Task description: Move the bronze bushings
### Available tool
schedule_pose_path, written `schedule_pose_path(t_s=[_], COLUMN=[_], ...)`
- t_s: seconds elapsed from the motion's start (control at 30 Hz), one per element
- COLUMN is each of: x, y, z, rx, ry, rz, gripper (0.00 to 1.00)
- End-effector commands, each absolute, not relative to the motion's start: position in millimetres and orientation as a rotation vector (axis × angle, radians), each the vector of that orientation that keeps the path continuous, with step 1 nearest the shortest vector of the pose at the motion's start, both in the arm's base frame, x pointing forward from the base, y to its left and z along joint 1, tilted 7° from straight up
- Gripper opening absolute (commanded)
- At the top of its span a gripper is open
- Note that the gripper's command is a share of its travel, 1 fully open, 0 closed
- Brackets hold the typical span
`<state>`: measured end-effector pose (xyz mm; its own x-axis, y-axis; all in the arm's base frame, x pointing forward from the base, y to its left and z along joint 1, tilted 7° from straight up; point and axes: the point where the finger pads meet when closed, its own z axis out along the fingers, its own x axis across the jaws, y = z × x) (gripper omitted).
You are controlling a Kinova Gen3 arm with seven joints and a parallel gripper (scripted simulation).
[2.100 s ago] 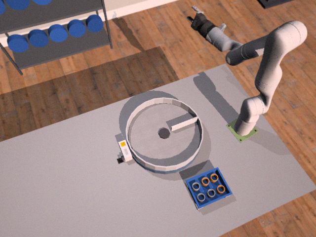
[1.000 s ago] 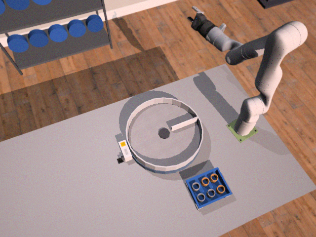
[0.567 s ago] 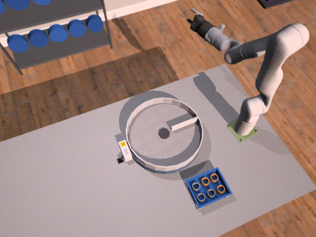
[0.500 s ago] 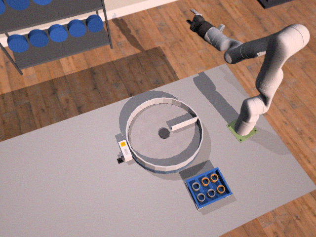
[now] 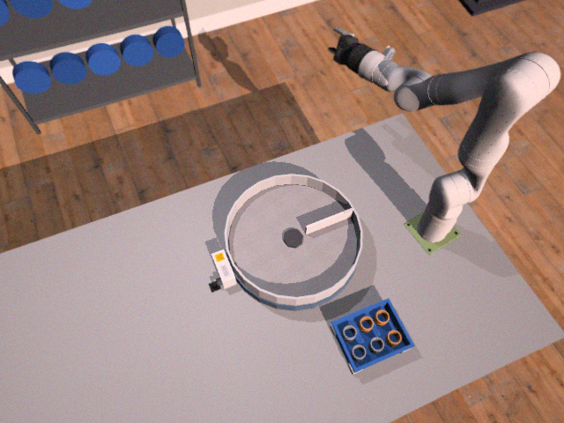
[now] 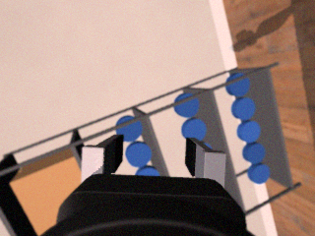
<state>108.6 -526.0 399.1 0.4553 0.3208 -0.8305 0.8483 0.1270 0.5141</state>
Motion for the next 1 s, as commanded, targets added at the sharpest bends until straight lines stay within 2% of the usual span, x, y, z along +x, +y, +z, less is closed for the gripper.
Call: schedule_pose_path(t_s=[0.0,0.97], x=[115.6,129.1], y=[-523.5,-513.3], z=[404.3,394.7], rx=[1.453,1.501], ry=[1.102,1.149], rz=[-0.517,-0.483], gripper=[1.00,1.00])
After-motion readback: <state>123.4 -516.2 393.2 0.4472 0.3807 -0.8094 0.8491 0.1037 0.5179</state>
